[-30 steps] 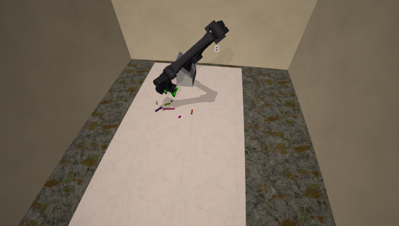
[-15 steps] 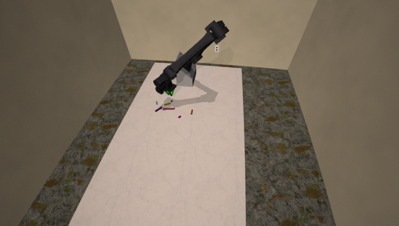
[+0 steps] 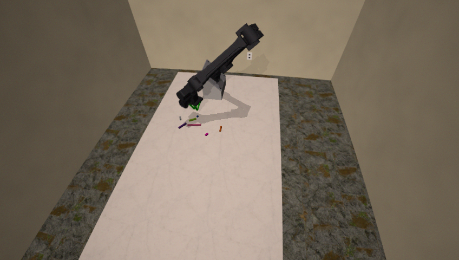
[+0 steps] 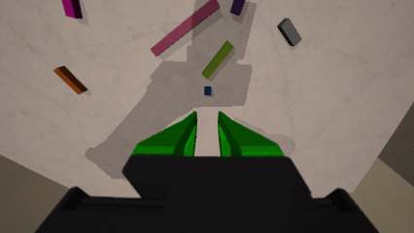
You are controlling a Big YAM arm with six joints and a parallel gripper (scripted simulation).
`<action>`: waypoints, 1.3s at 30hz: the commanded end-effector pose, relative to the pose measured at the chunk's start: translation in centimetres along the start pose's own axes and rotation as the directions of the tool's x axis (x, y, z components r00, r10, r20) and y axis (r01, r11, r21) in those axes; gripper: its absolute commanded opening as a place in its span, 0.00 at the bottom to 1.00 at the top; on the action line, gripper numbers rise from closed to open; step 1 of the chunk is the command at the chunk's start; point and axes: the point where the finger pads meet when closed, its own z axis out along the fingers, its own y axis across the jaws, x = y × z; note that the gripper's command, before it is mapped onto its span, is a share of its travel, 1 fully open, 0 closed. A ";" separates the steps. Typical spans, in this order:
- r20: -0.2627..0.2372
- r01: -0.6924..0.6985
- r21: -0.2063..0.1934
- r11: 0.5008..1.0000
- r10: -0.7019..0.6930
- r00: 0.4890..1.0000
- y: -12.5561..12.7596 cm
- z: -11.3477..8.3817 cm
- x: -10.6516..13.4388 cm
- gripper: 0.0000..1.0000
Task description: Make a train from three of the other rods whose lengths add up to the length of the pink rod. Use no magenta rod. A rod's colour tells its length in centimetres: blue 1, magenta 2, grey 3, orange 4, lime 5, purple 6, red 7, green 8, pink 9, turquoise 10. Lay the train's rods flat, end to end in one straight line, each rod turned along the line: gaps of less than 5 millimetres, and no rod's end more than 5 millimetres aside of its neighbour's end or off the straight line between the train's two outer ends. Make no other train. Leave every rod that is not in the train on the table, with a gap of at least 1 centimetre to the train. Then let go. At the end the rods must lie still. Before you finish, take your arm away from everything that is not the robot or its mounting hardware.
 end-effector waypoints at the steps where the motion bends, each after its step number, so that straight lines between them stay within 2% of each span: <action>1: 0.019 0.011 0.004 1.000 -0.011 1.000 0.3 -0.4 -0.5 0.23; 8: 0.018 0.011 0.004 1.000 -0.011 1.000 0.3 -0.3 -0.5 0.23; 17: -0.002 0.000 0.002 1.000 0.000 1.000 0.0 0.8 0.1 0.23; 25: -0.002 -0.001 0.001 1.000 0.001 1.000 0.0 1.4 0.1 0.23; 26: 0.015 -0.011 -0.004 1.000 0.011 1.000 -0.2 1.0 -0.2 0.23; 28: -0.003 -0.001 0.001 1.000 0.001 1.000 0.1 1.8 0.1 0.23; 39: -0.004 -0.001 0.001 1.000 0.001 1.000 0.0 3.5 0.2 0.23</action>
